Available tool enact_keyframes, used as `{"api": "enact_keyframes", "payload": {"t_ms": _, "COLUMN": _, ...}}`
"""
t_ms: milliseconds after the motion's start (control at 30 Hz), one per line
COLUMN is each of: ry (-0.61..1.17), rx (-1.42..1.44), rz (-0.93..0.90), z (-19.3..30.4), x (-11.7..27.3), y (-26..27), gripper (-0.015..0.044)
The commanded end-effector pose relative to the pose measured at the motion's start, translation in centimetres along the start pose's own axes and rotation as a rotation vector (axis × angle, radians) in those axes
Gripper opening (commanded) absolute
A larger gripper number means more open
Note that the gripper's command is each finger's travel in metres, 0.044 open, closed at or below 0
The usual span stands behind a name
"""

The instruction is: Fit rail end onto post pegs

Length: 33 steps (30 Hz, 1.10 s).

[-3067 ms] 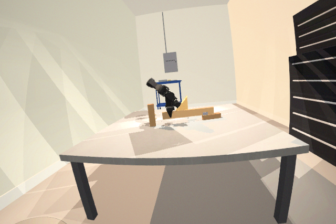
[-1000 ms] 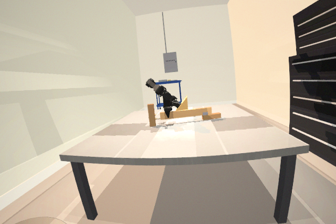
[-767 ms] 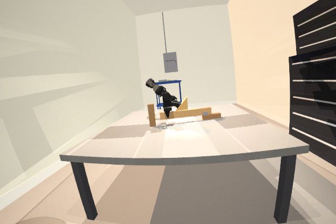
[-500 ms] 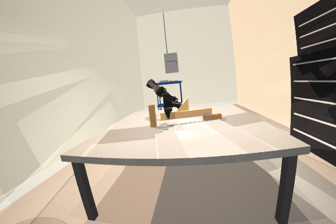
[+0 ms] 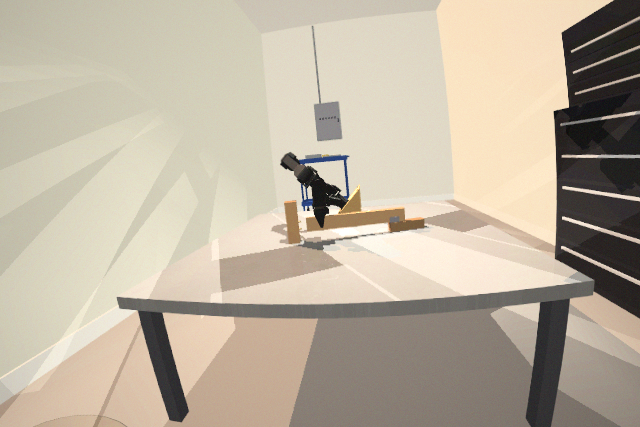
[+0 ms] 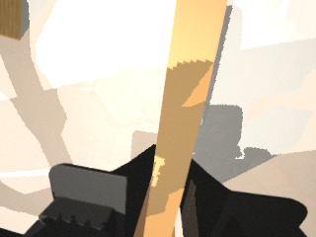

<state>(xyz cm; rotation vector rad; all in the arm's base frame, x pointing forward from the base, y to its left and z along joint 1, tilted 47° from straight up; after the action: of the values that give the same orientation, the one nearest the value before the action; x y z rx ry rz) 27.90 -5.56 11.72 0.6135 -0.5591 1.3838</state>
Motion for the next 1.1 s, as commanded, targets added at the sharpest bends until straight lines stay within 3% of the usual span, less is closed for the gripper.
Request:
{"api": "enact_keyframes", "payload": {"t_ms": 0, "ry": 0.000, "rx": 0.002, "rz": 0.003, "z": 0.24, "x": 0.17, "y": -0.12, "gripper": 0.0000}}
{"api": "enact_keyframes", "payload": {"t_ms": 1067, "ry": 0.000, "rx": 0.001, "rz": 0.003, "z": 1.24, "x": 0.04, "y": -0.20, "gripper": 0.0000}}
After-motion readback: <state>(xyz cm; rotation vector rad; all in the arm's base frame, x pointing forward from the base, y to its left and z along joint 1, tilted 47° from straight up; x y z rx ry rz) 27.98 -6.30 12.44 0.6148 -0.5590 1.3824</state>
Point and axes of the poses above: the point midway between the two fingers, 35 mm back from their tips, its own x axis back along the fingers, its own y axis across the jaws, z = x × y, the point moved 8 cm from there along x, back along the fingers, and after that the axes turned 5 degrees about -x, right-handed, at the moved point
